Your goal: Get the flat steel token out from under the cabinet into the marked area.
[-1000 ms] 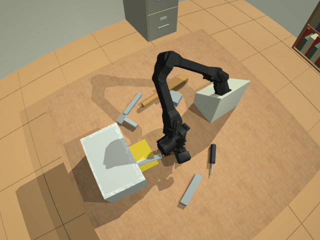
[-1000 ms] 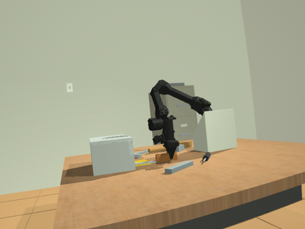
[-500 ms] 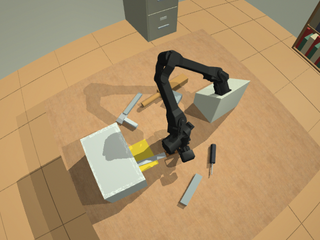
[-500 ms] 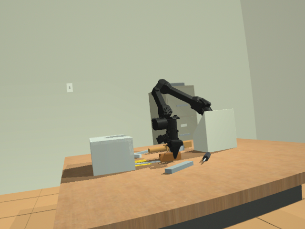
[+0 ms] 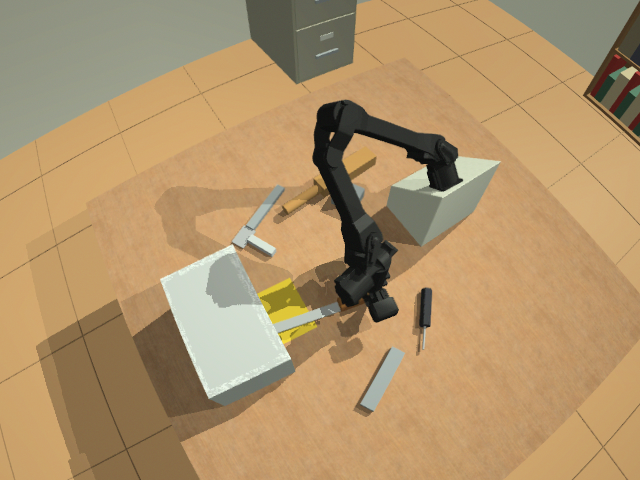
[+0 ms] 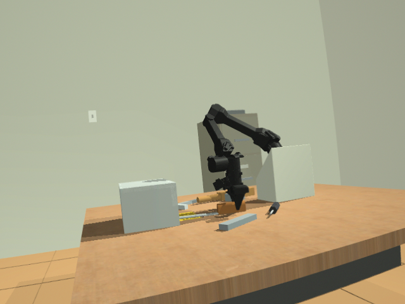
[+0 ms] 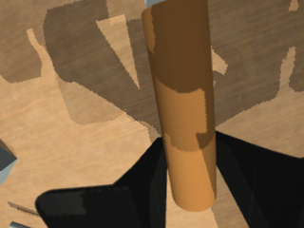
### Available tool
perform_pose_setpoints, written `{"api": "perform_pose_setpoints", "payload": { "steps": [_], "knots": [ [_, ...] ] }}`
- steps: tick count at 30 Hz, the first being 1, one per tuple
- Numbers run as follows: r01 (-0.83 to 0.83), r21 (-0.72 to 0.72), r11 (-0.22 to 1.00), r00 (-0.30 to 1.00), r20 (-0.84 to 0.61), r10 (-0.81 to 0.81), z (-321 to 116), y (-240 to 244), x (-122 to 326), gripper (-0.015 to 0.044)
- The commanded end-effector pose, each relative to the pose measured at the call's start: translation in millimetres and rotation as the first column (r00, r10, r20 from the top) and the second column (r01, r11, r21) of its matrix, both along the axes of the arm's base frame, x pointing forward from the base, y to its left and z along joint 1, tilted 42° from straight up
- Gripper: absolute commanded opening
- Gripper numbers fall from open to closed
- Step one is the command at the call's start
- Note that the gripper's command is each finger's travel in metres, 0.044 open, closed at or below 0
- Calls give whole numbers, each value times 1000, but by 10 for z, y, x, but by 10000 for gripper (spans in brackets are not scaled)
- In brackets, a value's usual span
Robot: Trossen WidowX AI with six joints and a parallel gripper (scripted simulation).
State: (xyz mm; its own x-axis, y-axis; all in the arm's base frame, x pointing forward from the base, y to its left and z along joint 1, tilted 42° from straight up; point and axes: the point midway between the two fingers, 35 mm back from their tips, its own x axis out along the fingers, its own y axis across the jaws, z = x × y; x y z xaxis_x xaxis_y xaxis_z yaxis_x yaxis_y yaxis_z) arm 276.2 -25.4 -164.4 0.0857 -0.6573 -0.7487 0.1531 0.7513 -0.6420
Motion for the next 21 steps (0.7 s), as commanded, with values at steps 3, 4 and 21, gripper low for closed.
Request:
{"api": "perform_pose_setpoints", "payload": {
  "steps": [3,4,21],
  "knots": [
    [6,-1,1000,1000,-4,-6,-28,-1,-130,0],
    [6,-1,1000,1000,-5,-6,-31,1,-144,0],
    [6,0,1000,1000,-6,-6,-89,34,-412,0]
  ]
}}
